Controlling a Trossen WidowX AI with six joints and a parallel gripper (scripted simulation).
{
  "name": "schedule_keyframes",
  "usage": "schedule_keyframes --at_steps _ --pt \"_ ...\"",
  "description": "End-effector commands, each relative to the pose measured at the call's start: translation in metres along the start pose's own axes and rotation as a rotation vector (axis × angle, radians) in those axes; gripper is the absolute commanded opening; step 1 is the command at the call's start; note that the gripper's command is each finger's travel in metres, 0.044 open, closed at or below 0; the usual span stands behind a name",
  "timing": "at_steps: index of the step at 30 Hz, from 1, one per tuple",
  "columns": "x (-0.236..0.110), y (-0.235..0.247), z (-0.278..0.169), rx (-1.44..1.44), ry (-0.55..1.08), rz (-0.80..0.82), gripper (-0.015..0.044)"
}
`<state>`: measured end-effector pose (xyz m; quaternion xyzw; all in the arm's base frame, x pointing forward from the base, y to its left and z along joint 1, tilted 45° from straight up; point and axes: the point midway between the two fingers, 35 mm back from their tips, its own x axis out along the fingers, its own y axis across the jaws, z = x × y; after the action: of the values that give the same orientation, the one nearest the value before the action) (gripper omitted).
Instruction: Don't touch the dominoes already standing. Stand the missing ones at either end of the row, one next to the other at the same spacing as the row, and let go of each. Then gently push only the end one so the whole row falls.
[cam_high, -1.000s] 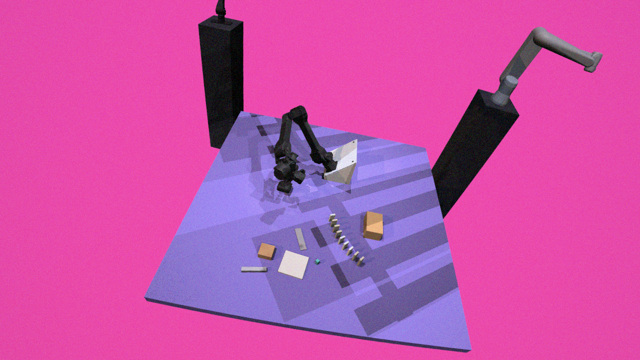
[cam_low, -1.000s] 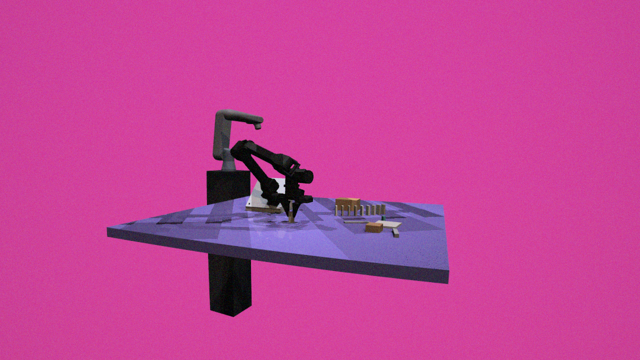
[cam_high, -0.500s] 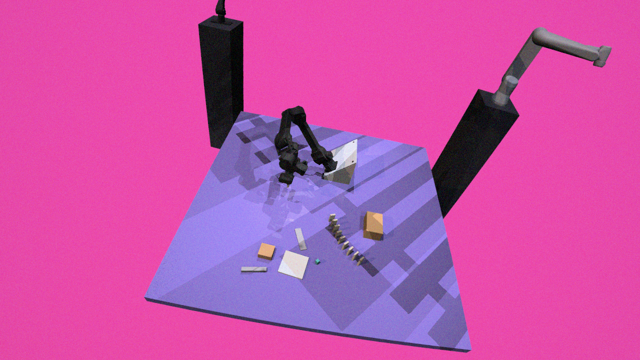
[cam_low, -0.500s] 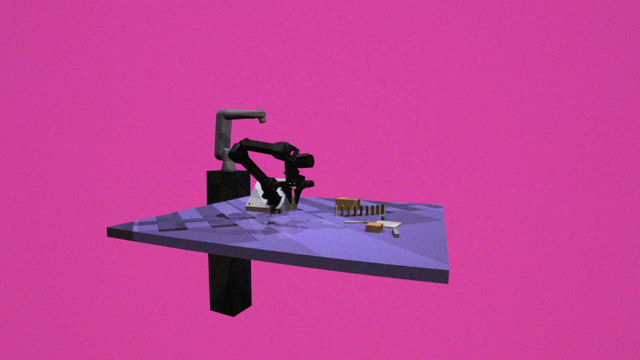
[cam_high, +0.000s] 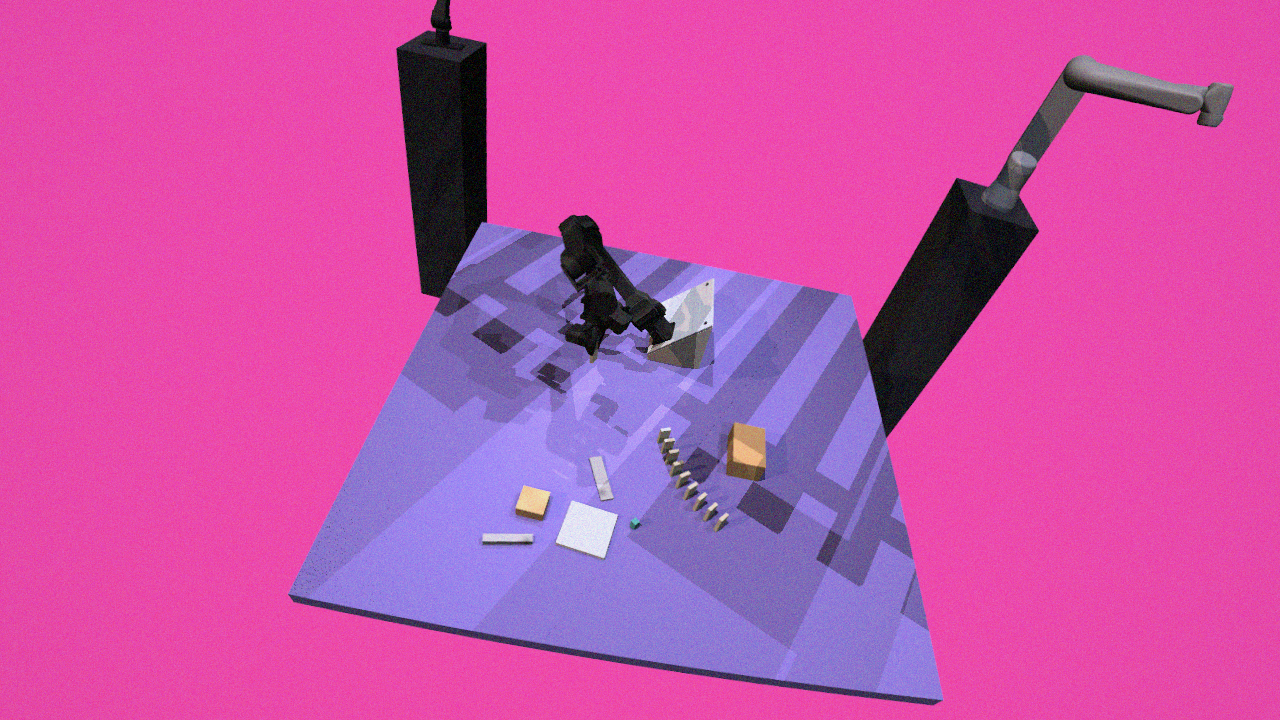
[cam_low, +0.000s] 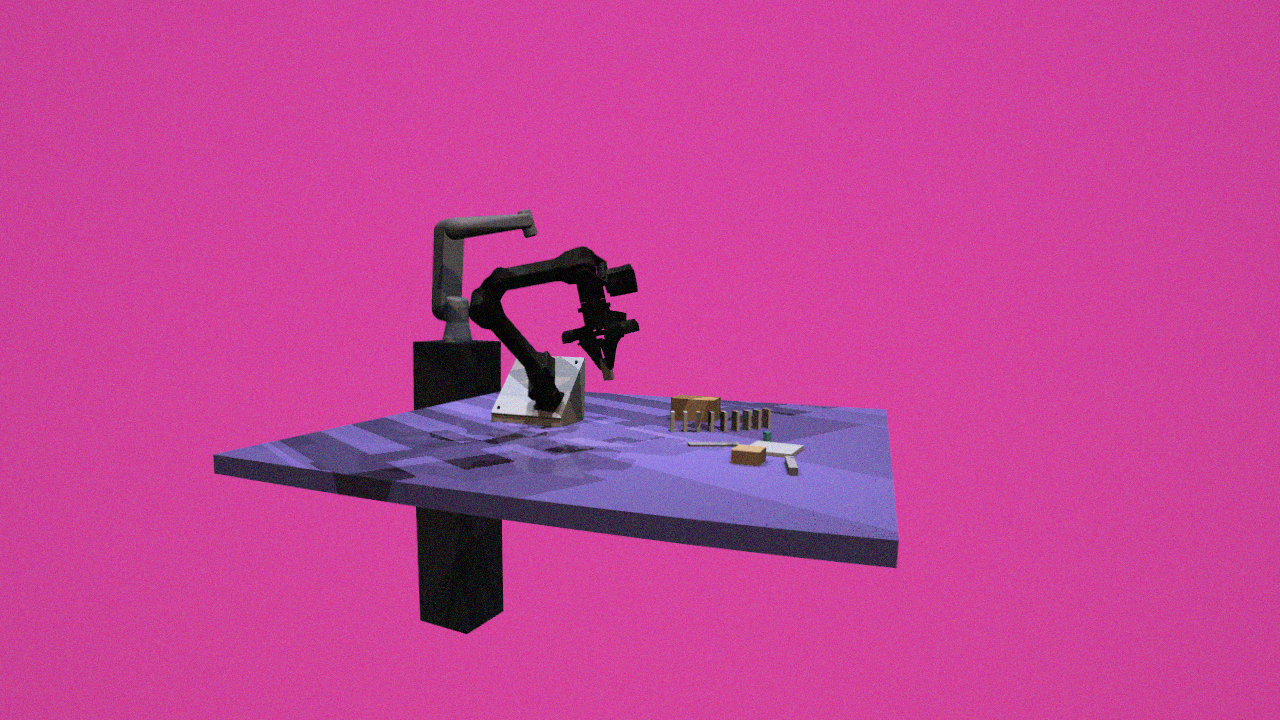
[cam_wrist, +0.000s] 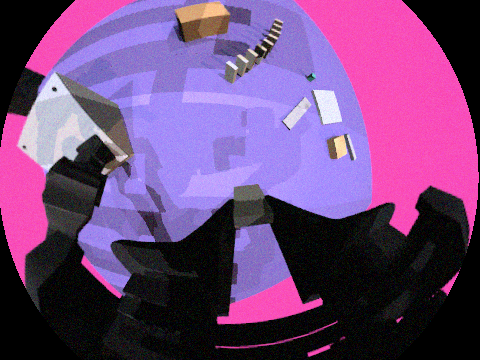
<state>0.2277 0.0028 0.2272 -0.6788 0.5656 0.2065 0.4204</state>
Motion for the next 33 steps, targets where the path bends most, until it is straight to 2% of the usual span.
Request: schedule_keyframes --at_steps 1,9,14,26,33 --pt "0.004 -0.011 0.045 0.162 -0.001 0.047 0.0107" --pt "0.022 -0.015 0.153 0.612 0.081 0.116 0.0107" --pt "0.033 -0.006 0.198 0.832 0.174 0.093 0.0107" --pt "0.035 -0.004 0.203 0.859 0.186 0.088 0.0107" --pt "0.065 -0.004 0.203 0.859 0.182 0.089 0.0107"
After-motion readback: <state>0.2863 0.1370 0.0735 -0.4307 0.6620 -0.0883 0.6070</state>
